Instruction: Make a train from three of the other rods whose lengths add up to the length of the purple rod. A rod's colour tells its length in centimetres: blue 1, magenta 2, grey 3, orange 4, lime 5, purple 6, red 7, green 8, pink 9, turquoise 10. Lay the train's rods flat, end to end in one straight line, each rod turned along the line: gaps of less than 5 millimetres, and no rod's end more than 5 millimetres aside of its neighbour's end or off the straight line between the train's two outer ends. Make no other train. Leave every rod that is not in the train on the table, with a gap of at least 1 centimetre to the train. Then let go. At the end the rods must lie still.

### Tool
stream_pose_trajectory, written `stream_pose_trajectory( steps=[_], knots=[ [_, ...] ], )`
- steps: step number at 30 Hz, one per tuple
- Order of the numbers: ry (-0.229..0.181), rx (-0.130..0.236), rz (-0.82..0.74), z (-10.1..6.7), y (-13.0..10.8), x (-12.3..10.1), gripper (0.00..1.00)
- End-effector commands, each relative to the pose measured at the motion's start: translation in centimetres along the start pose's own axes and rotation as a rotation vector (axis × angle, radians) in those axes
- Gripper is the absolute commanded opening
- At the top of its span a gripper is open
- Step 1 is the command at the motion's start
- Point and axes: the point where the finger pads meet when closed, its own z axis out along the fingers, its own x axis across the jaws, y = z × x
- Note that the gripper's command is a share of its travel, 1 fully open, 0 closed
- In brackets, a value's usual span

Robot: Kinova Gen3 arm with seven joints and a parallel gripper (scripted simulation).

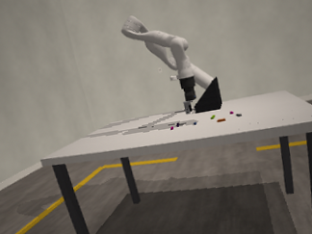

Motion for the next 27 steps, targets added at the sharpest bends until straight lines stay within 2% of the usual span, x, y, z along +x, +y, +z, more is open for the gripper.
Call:
stream_pose_trajectory(
  steps=[1, 13, 27],
  knots=[
    [-0.002, -0.001, 0.000, -0.08, 0.03, -0.06, 1.00],
    [-0.001, -0.001, -0.026, -0.07, -0.01, -0.09, 1.00],
    [0.001, -0.001, -0.157, -0.04, -0.20, -0.26, 1.00]
  ],
)
